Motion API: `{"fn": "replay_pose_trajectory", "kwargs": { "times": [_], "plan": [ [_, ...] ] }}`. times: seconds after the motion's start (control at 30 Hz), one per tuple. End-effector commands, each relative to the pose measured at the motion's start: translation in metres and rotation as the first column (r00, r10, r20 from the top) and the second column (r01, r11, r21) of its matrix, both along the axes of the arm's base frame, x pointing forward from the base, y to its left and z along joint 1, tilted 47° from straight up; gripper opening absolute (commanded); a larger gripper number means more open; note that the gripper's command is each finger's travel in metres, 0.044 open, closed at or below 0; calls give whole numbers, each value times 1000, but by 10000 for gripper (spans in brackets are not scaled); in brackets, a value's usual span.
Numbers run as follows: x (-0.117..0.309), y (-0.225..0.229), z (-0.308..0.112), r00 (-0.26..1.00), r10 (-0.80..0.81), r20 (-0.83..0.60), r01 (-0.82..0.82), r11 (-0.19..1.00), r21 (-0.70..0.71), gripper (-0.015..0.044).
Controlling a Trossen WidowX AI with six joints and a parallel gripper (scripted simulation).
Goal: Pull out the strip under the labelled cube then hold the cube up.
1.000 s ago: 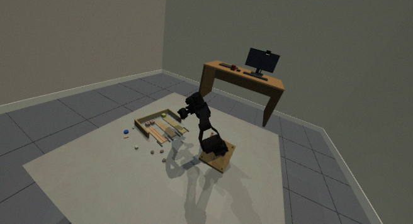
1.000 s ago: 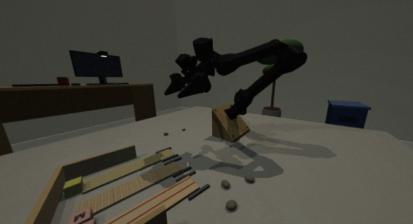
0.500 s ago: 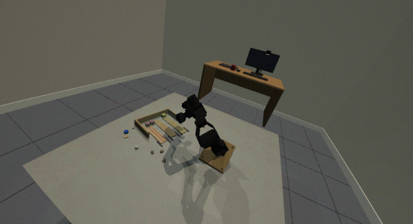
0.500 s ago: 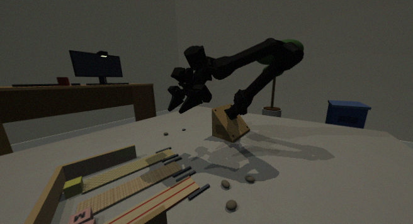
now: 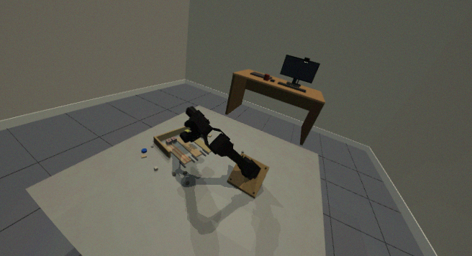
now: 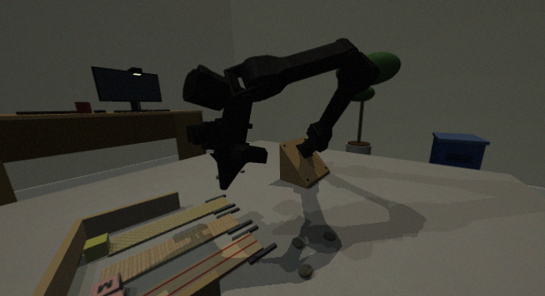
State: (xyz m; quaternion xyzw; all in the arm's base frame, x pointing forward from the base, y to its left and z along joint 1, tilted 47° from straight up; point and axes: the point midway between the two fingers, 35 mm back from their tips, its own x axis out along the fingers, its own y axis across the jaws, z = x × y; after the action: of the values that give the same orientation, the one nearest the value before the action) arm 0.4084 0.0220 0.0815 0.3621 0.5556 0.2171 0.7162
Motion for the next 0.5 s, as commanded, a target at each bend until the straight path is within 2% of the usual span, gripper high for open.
{"fn": "replay_pose_trajectory", "kwargs": {
  "times": [0.0, 0.13, 0.47],
  "plan": [
    [5, 36, 8, 987, 119, -109, -121, 993, -8, 0],
    [0, 66, 16, 955, 204, -215, -209, 978, -2, 0],
    [0, 74, 11, 953, 207, -221, -213, 977, -2, 0]
  ]
}}
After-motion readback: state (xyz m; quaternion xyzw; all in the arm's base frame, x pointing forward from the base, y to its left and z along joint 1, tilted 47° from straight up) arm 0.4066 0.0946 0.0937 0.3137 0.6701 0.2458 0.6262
